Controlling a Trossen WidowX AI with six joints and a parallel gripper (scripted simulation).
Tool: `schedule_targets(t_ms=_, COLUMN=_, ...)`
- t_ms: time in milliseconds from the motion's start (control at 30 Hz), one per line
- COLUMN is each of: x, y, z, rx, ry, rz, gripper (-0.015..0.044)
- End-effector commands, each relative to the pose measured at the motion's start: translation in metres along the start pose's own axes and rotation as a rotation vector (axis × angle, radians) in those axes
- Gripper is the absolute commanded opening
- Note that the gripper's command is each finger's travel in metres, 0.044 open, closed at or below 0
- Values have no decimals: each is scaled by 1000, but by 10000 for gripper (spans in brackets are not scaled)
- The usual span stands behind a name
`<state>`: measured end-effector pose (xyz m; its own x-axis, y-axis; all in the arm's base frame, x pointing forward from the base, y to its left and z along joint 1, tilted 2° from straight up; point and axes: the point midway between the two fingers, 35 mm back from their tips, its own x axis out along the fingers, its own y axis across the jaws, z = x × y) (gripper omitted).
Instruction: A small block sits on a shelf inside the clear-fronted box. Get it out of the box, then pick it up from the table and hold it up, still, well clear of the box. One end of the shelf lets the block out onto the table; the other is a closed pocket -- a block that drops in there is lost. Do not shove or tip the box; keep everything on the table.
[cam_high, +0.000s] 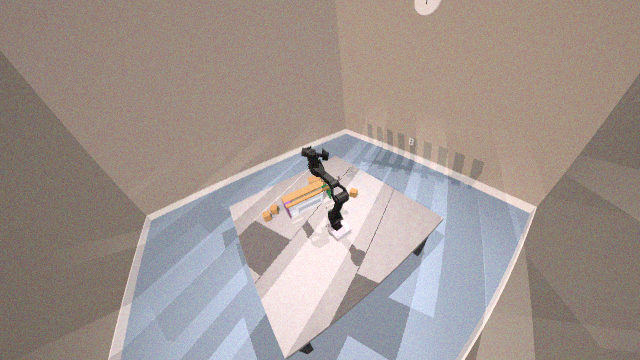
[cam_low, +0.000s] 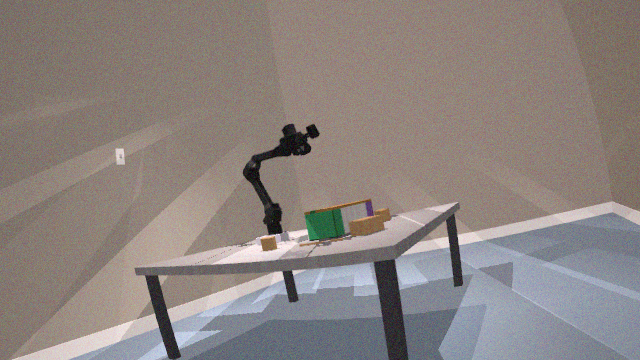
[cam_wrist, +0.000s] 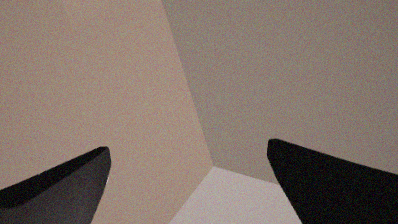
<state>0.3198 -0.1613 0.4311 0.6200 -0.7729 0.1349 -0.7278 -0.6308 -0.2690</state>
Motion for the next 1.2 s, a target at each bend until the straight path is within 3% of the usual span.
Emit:
schedule_targets(t_ms=0, x=0, y=-2, z=2, rx=4, ry=-10, rz=-4, gripper=400)
schedule_targets(t_ms=333, x=-18, y=-67, z=142, rx=233, ry=-587, rz=-17, gripper=400)
schedule_targets(t_ms=633, x=-100, y=-79, z=249, rx=343, ry=-1064, rz=361, gripper=400)
schedule_targets(t_ms=800, x=-152, y=-67, z=277, rx=329, ry=-1173, rz=680, gripper=400)
schedule_targets(t_ms=933, x=-191, y=-53, z=284, rx=284, ry=-1161, rz=955, gripper=400)
schedule_targets(t_ms=1167, x=-195, y=-52, z=284, rx=278, ry=-1155, rz=982, gripper=400)
